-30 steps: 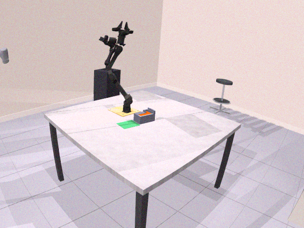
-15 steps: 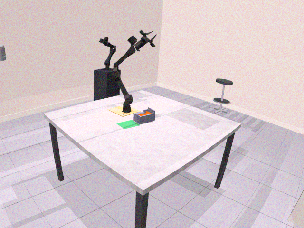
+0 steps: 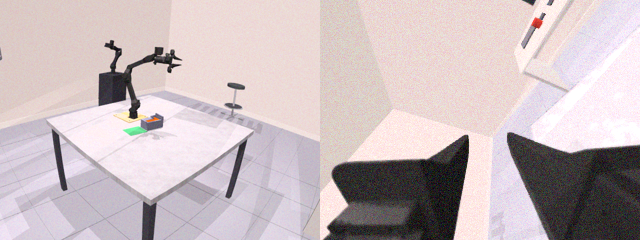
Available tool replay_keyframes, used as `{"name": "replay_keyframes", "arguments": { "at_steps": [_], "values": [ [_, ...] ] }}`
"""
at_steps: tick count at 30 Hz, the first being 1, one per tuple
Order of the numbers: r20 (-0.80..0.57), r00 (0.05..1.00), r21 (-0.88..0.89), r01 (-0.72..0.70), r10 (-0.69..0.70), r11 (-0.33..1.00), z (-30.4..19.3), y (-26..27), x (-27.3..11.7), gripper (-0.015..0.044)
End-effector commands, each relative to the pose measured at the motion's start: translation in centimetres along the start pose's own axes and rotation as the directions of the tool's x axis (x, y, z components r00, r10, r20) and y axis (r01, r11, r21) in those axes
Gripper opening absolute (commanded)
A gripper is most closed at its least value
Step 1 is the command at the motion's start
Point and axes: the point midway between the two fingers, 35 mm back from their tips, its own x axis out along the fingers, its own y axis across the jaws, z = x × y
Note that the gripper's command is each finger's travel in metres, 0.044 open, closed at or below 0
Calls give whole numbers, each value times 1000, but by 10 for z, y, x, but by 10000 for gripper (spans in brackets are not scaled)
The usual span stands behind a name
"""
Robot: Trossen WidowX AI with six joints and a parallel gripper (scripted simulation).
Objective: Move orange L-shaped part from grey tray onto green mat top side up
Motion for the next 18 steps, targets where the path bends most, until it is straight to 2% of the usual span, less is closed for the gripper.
{"name": "replay_keyframes", "arguments": {
  "at_steps": [1,5,9,14,18],
  "values": [
    [-37,964,-130,257,-264,958,-6,-75,21,180],
    [-84,867,-254,458,-491,852,-13,-144,24,180],
    [-144,703,-384,609,-697,694,-20,-212,12,180],
    [-246,392,-558,691,-887,460,-33,-290,-28,180],
    [-346,87,-689,653,-934,316,-46,-335,-77,180]
  ]
}}
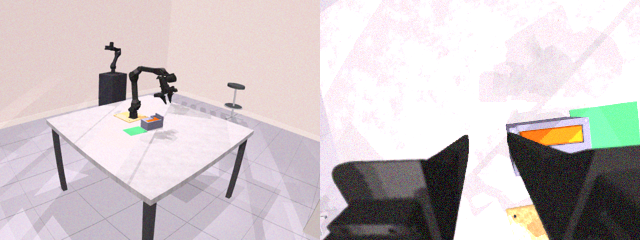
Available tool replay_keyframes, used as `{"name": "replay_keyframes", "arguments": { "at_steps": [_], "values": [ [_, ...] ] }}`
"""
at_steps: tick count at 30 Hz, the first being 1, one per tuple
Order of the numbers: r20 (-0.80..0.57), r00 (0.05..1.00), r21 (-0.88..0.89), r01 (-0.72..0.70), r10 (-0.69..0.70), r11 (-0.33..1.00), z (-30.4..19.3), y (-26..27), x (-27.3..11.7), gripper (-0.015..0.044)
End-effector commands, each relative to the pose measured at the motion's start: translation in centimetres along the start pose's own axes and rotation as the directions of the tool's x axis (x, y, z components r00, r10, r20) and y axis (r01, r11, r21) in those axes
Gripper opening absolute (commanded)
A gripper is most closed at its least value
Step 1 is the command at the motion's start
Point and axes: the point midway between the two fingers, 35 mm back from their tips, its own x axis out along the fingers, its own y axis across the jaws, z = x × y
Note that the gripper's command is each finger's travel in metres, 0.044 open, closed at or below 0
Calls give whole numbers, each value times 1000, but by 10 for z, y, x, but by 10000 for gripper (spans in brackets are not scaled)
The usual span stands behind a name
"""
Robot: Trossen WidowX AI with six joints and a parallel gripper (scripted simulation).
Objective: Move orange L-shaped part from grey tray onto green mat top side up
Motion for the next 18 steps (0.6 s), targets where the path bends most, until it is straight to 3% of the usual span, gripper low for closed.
{"name": "replay_keyframes", "arguments": {
  "at_steps": [1,12,18],
  "values": [
    [-261,951,-124,134,-163,983,-40,-43,24,180],
    [-273,947,-130,138,-169,982,-43,-45,27,180],
    [-272,947,-130,138,-169,982,-52,-52,69,180]
  ]
}}
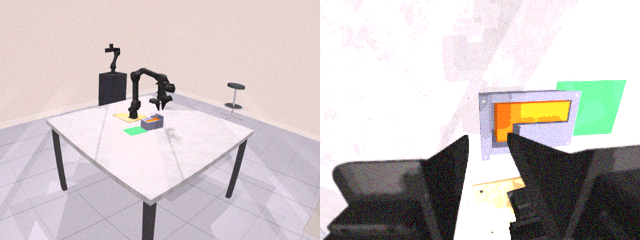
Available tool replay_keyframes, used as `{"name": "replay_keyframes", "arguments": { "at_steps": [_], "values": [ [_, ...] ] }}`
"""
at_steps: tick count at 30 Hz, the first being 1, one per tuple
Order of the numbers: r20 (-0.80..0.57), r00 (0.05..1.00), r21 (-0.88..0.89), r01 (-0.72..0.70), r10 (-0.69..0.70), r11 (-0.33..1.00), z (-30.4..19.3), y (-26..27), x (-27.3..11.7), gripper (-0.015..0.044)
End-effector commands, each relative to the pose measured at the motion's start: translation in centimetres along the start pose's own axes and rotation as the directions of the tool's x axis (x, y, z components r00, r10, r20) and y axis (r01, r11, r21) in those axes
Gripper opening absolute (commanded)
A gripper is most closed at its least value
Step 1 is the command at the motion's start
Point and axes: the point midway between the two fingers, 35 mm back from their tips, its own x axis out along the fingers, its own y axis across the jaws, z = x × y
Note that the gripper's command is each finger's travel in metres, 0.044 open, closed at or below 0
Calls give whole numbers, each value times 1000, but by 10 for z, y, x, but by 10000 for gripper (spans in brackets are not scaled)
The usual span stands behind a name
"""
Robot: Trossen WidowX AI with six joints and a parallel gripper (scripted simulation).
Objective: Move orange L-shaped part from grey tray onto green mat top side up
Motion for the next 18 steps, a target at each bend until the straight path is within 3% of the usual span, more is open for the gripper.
{"name": "replay_keyframes", "arguments": {
  "at_steps": [1,4,18],
  "values": [
    [-19,1000,-5,12,-12,1000,-4,-2,39,180],
    [-19,1000,-5,12,-12,1000,-6,-3,56,180],
    [-19,1000,-5,12,-12,1000,-6,-3,62,180]
  ]
}}
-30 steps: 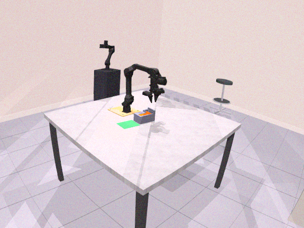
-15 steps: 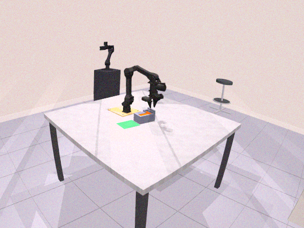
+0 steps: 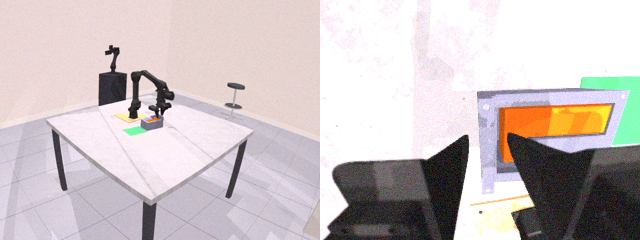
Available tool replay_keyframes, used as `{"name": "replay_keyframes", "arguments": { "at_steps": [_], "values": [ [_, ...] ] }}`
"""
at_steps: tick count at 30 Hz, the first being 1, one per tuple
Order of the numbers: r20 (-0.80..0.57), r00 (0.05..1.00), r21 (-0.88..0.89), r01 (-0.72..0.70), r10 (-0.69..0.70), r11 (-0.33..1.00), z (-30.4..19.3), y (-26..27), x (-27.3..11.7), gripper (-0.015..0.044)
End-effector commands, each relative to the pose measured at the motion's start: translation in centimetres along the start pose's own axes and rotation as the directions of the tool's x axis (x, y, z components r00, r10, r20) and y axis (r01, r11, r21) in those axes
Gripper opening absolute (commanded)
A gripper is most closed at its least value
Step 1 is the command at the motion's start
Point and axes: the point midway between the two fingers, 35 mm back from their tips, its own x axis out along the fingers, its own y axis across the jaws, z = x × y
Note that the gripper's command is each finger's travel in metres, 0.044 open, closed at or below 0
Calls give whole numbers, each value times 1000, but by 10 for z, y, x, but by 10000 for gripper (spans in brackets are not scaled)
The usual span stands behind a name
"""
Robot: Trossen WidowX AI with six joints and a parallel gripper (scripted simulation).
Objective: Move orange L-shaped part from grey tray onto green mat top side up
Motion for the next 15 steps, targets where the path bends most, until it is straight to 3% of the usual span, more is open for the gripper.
{"name": "replay_keyframes", "arguments": {
  "at_steps": [1,15],
  "values": [
    [-5,1000,-2,7,-7,1000,-1,-1,7,180],
    [-5,1000,-2,7,-7,1000,-1,-1,31,180]
  ]
}}
